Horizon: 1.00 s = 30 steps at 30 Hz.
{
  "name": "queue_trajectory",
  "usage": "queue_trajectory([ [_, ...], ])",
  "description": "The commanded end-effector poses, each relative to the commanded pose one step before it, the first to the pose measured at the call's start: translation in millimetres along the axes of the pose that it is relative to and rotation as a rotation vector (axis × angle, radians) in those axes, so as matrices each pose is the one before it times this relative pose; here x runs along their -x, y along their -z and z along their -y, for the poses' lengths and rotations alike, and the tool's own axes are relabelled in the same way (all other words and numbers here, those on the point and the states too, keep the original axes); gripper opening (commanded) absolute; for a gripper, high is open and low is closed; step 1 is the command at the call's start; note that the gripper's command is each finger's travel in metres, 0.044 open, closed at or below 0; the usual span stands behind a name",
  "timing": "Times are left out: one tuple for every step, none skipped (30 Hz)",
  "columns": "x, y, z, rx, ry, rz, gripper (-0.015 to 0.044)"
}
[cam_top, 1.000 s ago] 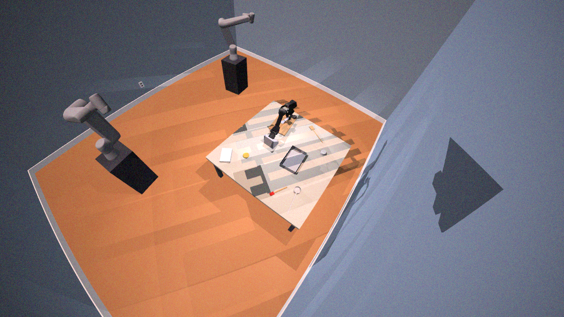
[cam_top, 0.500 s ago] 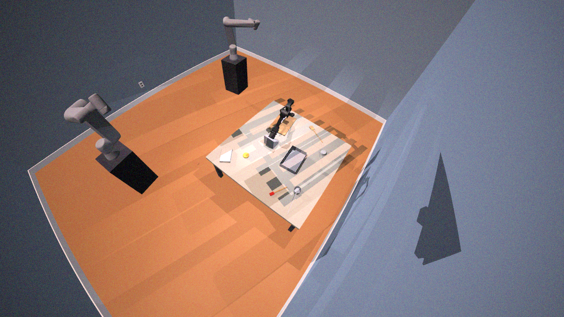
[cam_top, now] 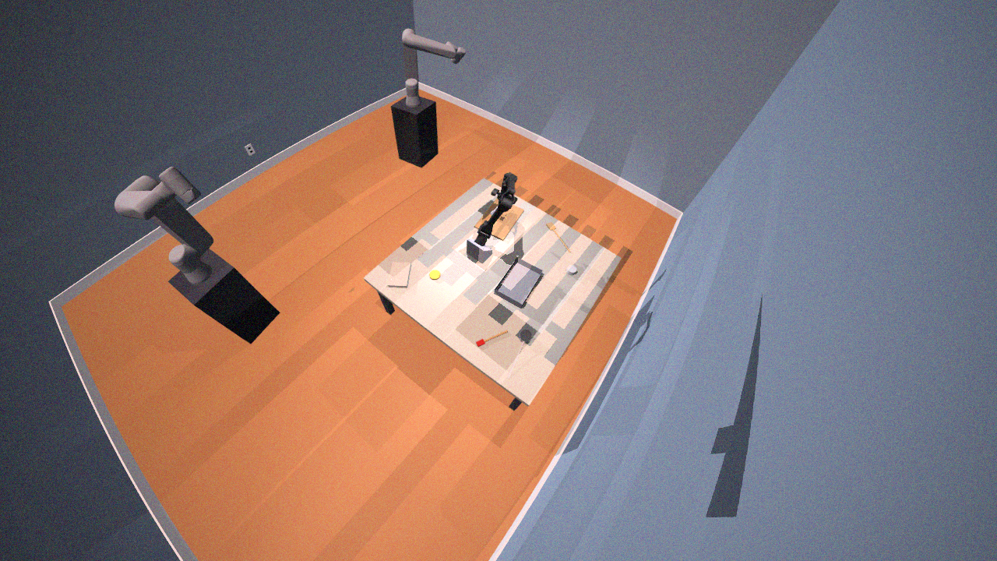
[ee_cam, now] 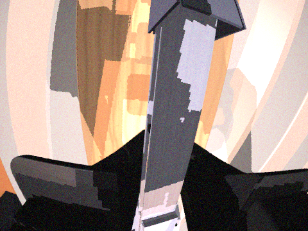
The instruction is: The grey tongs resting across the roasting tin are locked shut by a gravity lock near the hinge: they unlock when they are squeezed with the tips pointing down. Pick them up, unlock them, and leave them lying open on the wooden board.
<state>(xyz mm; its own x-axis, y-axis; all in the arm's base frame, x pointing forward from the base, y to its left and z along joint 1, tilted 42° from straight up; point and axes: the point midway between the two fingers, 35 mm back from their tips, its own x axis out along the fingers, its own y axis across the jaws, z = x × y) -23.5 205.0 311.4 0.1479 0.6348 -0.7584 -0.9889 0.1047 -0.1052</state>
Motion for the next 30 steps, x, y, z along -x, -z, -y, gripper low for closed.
queue_trajectory([
  [6.33,0.15,-4.89,0.0022,-0.00945,0.03663,-0.015],
  [1.09,0.12,-1.27,0.0016,-0.00277,0.00624,-0.015],
  [0.66,0.07,-0.77,0.0009,-0.00172,0.00379,-0.015],
  [0.22,0.02,-0.26,0.0003,-0.00058,0.00127,-0.015],
  [0.0,0.0,0.0,0.0,0.0,0.0,-0.015],
  [0.0,0.0,0.0,0.0,0.0,0.0,-0.015],
  [0.0,0.0,0.0,0.0,0.0,0.0,-0.015],
  [0.0,0.0,0.0,0.0,0.0,0.0,-0.015],
  [0.0,0.0,0.0,0.0,0.0,0.0,-0.015],
  [0.0,0.0,0.0,0.0,0.0,0.0,-0.015],
  [-0.04,-0.41,-0.32,0.003,-0.00076,0.00498,-0.015],
  [-0.07,-0.8,-0.62,0.0059,-0.00147,0.00978,-0.015],
  [-0.09,-1.19,-0.92,0.0087,-0.00214,0.01459,-0.015],
  [-0.09,-1.58,-1.21,0.0113,-0.00271,0.01938,-0.015],
  [-0.06,-1.96,-1.5,0.0138,-0.00328,0.02418,-0.015],
  [-0.02,-2.26,-1.7,0.0155,-0.00342,0.02797,-0.015],
  [0.05,-2.35,-1.73,0.0156,-0.00325,0.02924,-0.015],
  [0.11,-2.33,-1.68,0.015,-0.00291,0.02917,-0.015],
  [0.18,-2.3,-1.63,0.0144,-0.00255,0.02893,-0.015],
  [0.25,-2.27,-1.57,0.0137,-0.00221,0.02869,-0.015],
  [0.31,-2.23,-1.5,0.013,-0.00182,0.02841,-0.015],
  [0.38,-2.19,-1.44,0.0123,-0.00145,0.02811,-0.015],
  [0.44,-2.14,-1.37,0.0116,-0.00109,0.0278,-0.015],
  [0.51,-2.11,-1.33,0.0101,-0.00102,0.02749,-0.015],
  [0.57,-2.05,-1.23,0.0103,-0.00038,0.02712,-0.015],
  [0.5,-1.79,-1.26,0.0076,-0.0005,0.02544,-0.015],
  [0.59,-1.47,-0.6,0.0113,0.002,0.0239,-0.015],
  [0.75,-1.9,-1.03,0.0083,0.00066,0.02599,-0.015],
  [0.81,-1.85,-0.96,0.0077,0.00101,0.02565,-0.015],
  [0.86,-1.72,-0.91,0.0072,0.00083,0.02464,-0.015],
])
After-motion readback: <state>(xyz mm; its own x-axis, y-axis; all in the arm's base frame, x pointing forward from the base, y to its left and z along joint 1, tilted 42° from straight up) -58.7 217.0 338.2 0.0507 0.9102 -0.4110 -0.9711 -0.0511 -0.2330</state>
